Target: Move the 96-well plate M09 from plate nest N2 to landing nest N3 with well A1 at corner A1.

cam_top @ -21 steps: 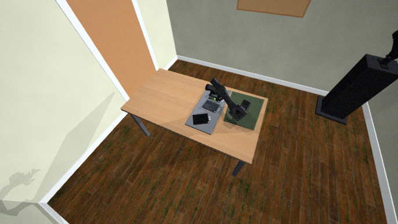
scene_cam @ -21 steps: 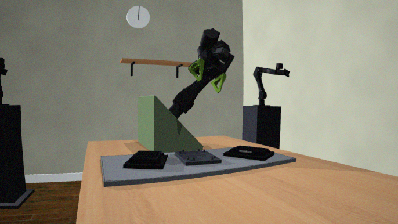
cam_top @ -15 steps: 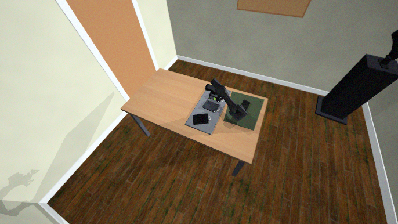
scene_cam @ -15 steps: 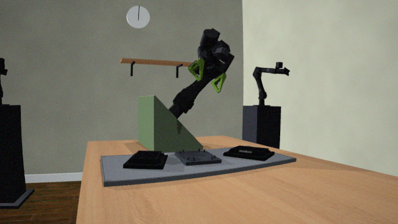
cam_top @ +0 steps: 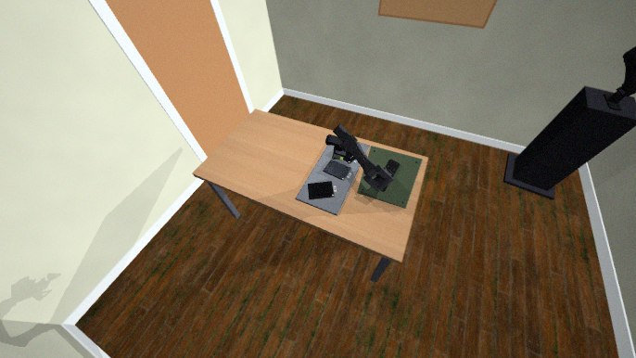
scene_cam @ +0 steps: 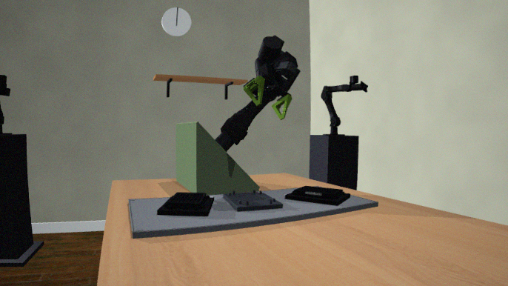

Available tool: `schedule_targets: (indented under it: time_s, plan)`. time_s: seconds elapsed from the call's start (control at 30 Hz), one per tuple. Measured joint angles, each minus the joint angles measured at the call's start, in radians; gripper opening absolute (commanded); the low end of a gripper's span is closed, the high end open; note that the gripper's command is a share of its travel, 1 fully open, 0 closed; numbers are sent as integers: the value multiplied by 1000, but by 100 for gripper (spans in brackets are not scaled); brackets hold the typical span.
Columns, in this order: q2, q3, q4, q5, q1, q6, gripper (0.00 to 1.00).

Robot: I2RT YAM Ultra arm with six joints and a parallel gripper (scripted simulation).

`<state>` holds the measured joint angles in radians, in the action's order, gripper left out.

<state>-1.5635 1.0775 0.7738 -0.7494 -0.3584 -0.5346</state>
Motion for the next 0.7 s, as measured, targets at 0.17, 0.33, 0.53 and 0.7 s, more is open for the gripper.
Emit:
schedule_targets:
  time_s: [0.17, 0.33, 0.53, 0.7]
  plan:
    - [-76, 87, 53, -10, 80, -16, 100]
    - [-120, 151, 107, -15, 156, -10, 100]
    - [-163, 209, 161, -18, 212, -6, 100]
    - [-207, 253, 196, -20, 283, 5, 100]
